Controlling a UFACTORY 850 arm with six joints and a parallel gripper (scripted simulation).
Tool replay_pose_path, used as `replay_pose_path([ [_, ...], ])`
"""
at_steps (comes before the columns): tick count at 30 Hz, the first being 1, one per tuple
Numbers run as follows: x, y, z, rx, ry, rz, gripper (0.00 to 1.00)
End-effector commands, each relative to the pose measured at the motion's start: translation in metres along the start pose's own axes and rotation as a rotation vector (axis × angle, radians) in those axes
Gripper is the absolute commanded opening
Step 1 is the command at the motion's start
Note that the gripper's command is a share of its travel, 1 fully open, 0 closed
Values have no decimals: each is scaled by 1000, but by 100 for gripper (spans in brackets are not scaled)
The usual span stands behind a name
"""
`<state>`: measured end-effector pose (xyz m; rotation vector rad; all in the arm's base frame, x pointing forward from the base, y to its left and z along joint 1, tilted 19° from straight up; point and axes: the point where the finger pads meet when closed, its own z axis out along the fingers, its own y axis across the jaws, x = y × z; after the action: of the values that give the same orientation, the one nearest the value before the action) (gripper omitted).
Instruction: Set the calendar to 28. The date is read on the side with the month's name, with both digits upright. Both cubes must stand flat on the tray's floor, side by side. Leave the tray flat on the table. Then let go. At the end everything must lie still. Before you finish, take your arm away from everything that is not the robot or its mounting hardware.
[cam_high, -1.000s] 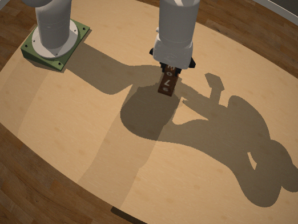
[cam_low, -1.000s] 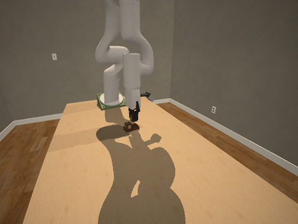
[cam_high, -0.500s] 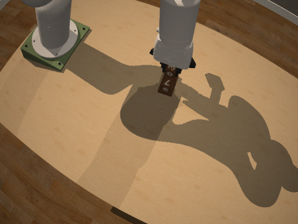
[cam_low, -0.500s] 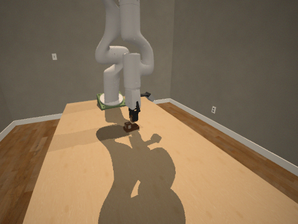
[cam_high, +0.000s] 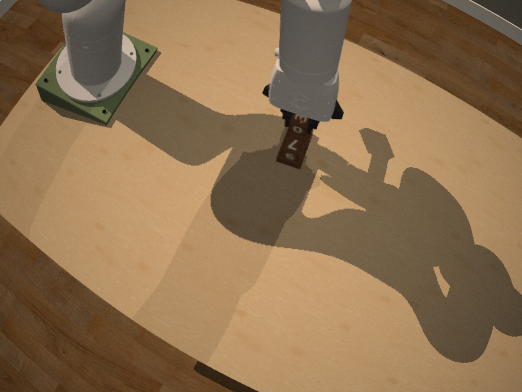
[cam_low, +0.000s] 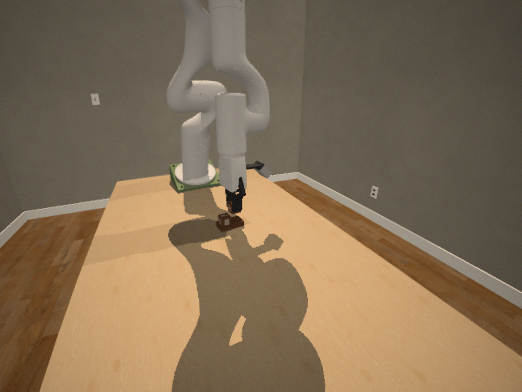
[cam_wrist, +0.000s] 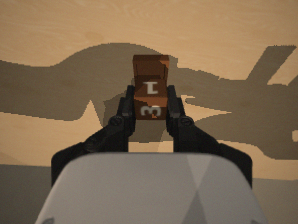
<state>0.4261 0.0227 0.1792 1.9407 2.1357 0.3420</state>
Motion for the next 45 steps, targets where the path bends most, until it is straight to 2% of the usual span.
replay_pose_path([
  [1, 0, 1, 0, -1, 0, 0, 29],
  [13, 0, 1, 1, -1, 0, 0, 29],
  [24, -1, 1, 16, -1, 2, 0, 29],
  [45, 0, 1, 23, -1, 2, 0, 29],
])
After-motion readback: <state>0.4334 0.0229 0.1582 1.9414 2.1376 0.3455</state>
